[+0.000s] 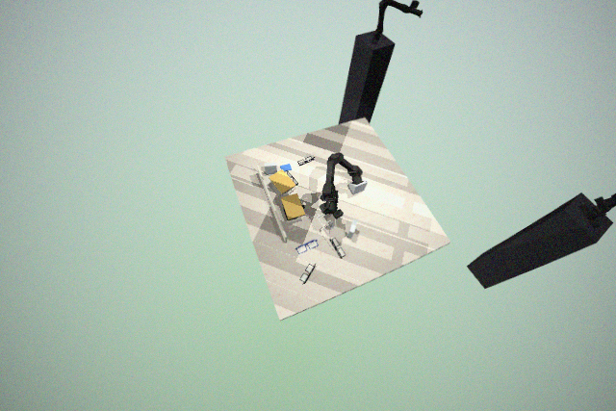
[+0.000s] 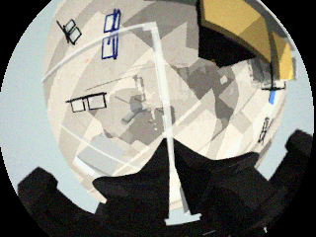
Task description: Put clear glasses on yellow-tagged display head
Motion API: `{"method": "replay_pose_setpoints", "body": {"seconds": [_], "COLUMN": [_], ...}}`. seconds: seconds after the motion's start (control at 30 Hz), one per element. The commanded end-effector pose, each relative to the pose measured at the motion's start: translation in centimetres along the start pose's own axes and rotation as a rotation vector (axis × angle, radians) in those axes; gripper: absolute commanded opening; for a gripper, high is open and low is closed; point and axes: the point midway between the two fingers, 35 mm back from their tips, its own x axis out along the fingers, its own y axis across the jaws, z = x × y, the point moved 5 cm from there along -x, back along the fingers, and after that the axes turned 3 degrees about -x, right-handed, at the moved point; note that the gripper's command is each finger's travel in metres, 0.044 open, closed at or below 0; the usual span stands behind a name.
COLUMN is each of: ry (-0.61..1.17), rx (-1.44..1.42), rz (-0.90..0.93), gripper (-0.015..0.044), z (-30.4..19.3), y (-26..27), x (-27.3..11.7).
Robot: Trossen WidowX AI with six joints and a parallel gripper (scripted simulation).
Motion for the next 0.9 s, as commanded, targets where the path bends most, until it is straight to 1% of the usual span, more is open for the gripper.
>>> {"method": "replay_pose_setpoints", "body": {"seconds": [0.0,0.1,0.27,0.37,0.63,0.87], "ry": [-0.001,-0.001,-0.001,-0.001,-0.002,-0.002], "rx": [0.114,0.183,0.188,0.188,0.189,0.189], "rz": [0.003,0.003,0.003,0.003,0.001,0.001], "gripper": [0.0000,0.0000,0.0000,0.0000,0.0000,0.0000], "z": [-0.2,-0.3,-0.3,-0.2,-0.3,-0.2], "y": [1.0,1.4,1.4,1.5,1.4,1.3], "x": [0.0,0.0,0.3,1.3,5.7,6.0]}}
